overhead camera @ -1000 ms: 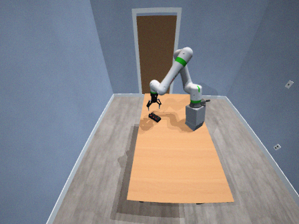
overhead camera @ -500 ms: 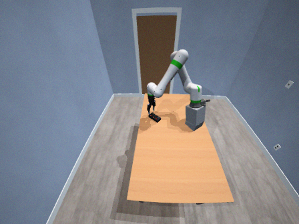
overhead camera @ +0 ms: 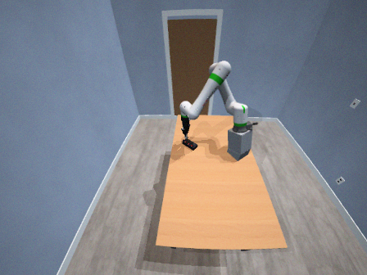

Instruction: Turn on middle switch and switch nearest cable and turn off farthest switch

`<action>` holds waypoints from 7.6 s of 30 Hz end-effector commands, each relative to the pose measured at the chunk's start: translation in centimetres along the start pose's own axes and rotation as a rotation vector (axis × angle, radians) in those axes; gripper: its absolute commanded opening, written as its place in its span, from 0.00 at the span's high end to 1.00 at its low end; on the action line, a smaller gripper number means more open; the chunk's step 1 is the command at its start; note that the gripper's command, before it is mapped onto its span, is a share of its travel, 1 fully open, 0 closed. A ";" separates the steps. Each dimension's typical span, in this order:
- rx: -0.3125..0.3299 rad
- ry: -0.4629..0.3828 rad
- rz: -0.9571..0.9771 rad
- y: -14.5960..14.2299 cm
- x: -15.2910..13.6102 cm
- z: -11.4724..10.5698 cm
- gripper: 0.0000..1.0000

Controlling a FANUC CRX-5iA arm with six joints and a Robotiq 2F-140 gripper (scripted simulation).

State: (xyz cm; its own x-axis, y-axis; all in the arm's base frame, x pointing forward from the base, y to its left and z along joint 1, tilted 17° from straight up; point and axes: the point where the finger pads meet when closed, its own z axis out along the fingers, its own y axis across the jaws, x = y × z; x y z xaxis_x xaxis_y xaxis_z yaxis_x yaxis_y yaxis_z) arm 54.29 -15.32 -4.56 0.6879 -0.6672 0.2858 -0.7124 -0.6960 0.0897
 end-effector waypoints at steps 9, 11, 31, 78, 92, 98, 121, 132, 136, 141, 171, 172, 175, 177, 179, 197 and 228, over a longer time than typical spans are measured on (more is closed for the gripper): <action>0.000 0.000 0.000 0.0 0.0 0.0 1.00; 0.000 0.000 0.000 0.0 0.0 0.0 1.00; 0.000 0.000 0.000 0.0 0.0 0.7 1.00; 0.000 0.000 0.000 0.0 0.1 4.4 1.00; 0.000 0.000 0.000 0.0 0.1 4.4 1.00; 0.000 0.000 0.000 0.0 0.1 4.4 1.00; 0.000 0.000 0.000 0.0 0.1 4.4 1.00; 0.000 0.000 0.000 0.0 0.1 4.6 1.00; 0.000 0.000 0.000 0.0 0.1 4.8 1.00; 0.000 0.000 0.000 0.0 0.1 5.0 1.00; 0.000 0.000 0.000 0.0 0.1 5.2 1.00; 0.000 0.000 0.000 0.0 0.1 5.1 1.00; 0.000 0.000 0.000 0.0 0.1 4.9 1.00; 0.000 0.000 0.000 0.0 0.1 4.5 1.00; 0.000 0.000 0.000 0.0 0.1 4.0 1.00; 0.000 0.000 0.000 0.0 0.1 1.4 1.00; 0.000 0.000 0.000 0.0 -4.5 0.0 1.00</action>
State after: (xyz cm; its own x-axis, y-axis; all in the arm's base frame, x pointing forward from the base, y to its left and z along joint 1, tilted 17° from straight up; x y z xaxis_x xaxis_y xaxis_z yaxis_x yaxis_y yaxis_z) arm 51.15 -12.32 -5.83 0.6881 -0.6672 0.2853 -0.7122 -0.6962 0.0897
